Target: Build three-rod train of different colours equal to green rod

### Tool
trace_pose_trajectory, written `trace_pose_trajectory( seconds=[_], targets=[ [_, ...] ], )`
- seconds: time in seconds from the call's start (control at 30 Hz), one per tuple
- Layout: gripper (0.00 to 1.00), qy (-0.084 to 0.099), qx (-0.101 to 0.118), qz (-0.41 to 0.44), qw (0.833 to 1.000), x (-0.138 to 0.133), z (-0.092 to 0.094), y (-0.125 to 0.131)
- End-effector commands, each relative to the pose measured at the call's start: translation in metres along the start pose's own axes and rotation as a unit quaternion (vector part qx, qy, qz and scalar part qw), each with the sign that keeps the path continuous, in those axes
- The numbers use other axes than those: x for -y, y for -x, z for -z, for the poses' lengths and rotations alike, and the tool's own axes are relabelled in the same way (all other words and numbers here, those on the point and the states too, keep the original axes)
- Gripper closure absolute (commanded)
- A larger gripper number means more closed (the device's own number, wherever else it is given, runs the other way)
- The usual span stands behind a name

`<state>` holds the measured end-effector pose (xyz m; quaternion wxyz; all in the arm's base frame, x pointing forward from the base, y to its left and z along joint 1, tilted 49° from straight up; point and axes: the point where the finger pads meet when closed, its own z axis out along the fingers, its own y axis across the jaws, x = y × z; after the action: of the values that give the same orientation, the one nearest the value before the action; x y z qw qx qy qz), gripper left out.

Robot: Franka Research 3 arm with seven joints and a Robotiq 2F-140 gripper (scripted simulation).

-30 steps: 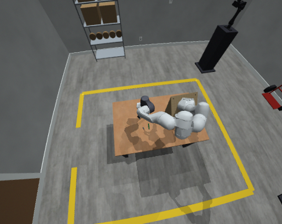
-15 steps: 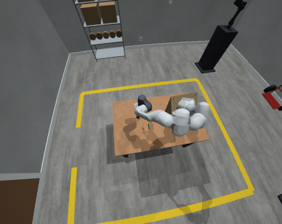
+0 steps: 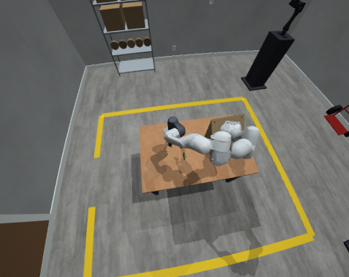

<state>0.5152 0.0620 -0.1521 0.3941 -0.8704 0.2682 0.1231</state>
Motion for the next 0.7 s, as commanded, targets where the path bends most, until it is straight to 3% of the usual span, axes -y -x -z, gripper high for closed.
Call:
trace_pose_trajectory(
  seconds=[0.0, 0.33, 0.37, 0.67],
  targets=[
    [0.00, -0.001, -0.002, 0.084, 0.996, -0.004, -0.002, -0.007],
    [0.00, 0.001, -0.004, 0.140, 0.990, -0.007, -0.004, -0.020],
    [0.85, 0.001, -0.004, 0.140, 0.990, -0.007, -0.004, -0.020],
    [0.85, 0.001, -0.004, 0.140, 0.990, -0.007, -0.004, -0.020]
  ],
)
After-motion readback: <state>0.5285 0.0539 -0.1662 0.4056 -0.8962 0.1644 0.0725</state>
